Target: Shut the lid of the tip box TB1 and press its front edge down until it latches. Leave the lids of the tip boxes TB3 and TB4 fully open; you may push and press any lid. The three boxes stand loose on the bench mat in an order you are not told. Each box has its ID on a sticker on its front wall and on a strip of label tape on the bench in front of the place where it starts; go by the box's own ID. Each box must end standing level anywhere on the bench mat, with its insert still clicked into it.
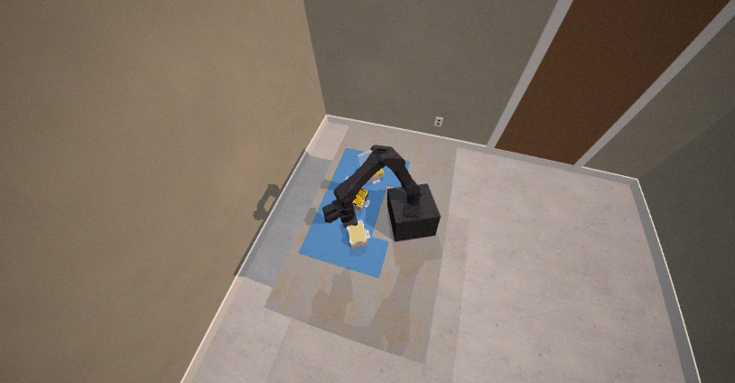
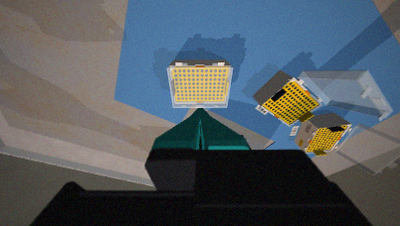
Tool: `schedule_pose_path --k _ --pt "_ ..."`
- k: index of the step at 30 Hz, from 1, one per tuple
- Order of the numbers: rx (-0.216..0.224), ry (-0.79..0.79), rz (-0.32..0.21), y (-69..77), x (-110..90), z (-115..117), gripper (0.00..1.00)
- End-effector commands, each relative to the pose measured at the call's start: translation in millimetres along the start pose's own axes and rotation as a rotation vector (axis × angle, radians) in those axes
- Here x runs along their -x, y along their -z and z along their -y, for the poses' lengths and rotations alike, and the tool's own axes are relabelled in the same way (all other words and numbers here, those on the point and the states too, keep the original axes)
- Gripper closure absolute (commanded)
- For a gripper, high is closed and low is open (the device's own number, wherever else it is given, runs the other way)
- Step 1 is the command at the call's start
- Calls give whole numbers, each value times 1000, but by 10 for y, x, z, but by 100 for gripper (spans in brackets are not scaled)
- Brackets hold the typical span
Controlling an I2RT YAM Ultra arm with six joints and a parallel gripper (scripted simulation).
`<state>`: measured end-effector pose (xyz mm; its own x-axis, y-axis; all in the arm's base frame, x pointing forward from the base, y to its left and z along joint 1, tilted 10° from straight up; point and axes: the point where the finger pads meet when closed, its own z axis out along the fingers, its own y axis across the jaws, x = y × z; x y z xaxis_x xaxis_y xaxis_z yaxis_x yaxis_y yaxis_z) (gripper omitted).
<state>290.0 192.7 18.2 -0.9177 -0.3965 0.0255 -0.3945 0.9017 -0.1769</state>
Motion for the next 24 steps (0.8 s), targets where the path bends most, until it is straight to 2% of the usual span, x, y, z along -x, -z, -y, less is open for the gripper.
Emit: schedule_pose_path --k 1,10,24 --pt "7 -2 22 71 31 -6 100" --pt "7 -2 22 71 31 -6 100" --pt "7 -2 21 -230 -190 -9 100"
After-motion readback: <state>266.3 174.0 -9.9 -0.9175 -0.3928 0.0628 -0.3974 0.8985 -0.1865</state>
